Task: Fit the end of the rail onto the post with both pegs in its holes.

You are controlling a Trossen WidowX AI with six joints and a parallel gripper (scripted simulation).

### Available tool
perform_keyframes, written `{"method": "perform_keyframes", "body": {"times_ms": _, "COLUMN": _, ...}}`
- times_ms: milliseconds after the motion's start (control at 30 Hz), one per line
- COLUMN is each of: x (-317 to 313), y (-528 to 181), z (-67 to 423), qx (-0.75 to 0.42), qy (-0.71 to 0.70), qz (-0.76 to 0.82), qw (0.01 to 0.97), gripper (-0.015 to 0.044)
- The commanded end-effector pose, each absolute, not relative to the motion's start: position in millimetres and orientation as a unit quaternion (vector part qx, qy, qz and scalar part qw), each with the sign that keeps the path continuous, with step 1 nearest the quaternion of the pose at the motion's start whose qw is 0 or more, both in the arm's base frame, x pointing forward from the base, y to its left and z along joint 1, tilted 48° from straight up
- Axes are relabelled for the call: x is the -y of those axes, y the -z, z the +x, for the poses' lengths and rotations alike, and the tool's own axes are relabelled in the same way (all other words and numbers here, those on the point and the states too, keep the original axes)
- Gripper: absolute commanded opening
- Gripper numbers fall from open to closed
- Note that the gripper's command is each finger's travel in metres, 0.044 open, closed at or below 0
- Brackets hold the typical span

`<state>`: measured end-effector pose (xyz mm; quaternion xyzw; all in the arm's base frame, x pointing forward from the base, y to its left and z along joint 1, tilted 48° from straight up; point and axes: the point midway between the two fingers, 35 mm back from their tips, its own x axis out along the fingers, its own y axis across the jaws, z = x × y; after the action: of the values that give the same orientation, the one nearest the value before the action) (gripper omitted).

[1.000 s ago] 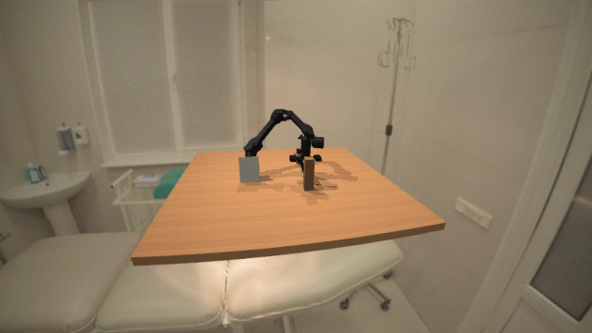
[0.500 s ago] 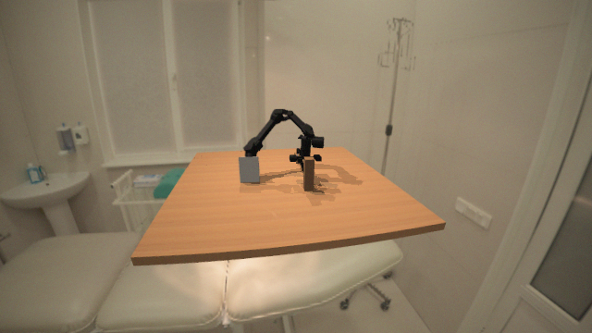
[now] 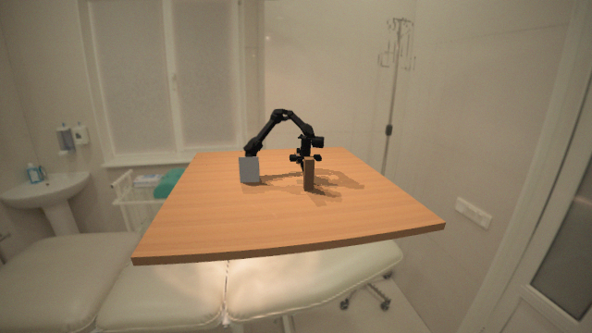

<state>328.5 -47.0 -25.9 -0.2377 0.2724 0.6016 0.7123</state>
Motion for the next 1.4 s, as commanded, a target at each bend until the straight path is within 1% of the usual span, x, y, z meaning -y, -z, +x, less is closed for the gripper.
{"method": "perform_keyframes", "body": {"times_ms": 0, "x": 48.9, "y": 25.3, "z": 328.8, "qx": -0.271, "qy": -0.6, "qz": -0.238, "qw": 0.714, "gripper": 0.0}}
{"method": "perform_keyframes", "body": {"times_ms": 1367, "x": 55.5, "y": 30.2, "z": 328.1, "qx": -0.271, "qy": -0.6, "qz": -0.238, "qw": 0.714, "gripper": 0.0}}
